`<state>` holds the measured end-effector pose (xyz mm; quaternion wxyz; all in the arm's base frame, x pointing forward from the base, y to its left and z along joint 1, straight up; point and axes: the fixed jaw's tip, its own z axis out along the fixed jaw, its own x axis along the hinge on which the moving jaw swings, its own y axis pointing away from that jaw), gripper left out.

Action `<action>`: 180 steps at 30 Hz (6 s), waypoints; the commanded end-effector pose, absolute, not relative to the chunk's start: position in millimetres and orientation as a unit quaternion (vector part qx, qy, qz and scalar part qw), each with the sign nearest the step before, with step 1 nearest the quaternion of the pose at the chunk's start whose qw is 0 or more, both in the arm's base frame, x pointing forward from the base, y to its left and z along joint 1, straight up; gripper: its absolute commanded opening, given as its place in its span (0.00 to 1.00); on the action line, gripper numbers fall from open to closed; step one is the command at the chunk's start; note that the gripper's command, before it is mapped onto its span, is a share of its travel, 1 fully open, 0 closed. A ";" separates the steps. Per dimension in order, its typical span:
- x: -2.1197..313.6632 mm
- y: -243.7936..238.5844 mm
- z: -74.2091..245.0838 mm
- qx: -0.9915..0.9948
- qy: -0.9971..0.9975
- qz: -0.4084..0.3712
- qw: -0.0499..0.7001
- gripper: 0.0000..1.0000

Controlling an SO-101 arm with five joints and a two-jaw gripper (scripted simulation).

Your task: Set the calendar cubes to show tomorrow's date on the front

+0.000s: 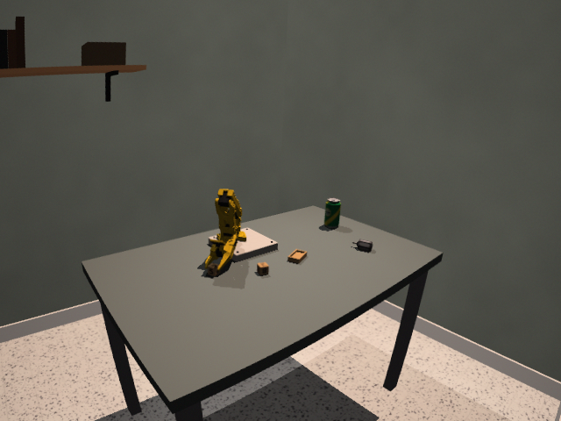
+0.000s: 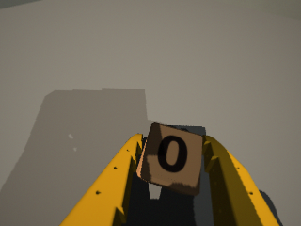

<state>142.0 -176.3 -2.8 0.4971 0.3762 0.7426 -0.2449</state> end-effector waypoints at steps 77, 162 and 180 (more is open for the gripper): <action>133.6 -160.8 8.1 0.603 0.591 -0.062 0.532 0.36; 183.7 -217.4 73.7 0.614 0.537 -0.018 0.579 0.35; 182.3 -215.8 80.9 0.597 0.582 -0.041 0.551 0.35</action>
